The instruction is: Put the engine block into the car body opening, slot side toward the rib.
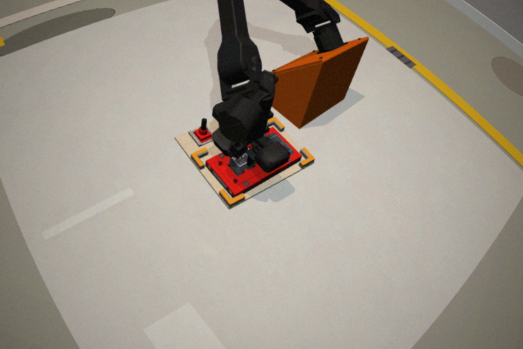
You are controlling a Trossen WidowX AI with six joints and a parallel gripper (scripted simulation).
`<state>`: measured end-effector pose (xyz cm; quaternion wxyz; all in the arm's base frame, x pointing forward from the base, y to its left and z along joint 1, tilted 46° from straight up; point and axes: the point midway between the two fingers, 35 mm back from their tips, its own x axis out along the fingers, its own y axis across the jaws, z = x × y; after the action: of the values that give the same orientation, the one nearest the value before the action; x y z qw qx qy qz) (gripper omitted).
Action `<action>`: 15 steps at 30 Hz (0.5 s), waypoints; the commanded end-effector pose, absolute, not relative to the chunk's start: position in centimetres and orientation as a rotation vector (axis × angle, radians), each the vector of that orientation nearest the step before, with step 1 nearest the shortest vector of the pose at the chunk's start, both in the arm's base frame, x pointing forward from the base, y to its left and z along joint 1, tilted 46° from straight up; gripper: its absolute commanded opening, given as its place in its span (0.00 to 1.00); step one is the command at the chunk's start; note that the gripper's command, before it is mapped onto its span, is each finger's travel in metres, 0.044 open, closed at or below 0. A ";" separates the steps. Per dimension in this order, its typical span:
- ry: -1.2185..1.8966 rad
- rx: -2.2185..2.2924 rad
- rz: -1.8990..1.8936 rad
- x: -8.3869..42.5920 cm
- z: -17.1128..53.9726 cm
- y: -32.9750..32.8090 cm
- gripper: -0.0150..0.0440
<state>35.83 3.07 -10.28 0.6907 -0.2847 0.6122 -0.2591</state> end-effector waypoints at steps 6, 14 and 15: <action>1.372 -0.646 -0.580 35.7 -10.4 2.8 0.52; 1.372 -0.646 -0.580 35.7 -10.5 2.7 0.52; 1.372 -0.646 -0.580 35.7 -10.5 2.7 0.52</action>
<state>35.87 2.88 -10.45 0.6907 -0.2845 0.6123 -0.2590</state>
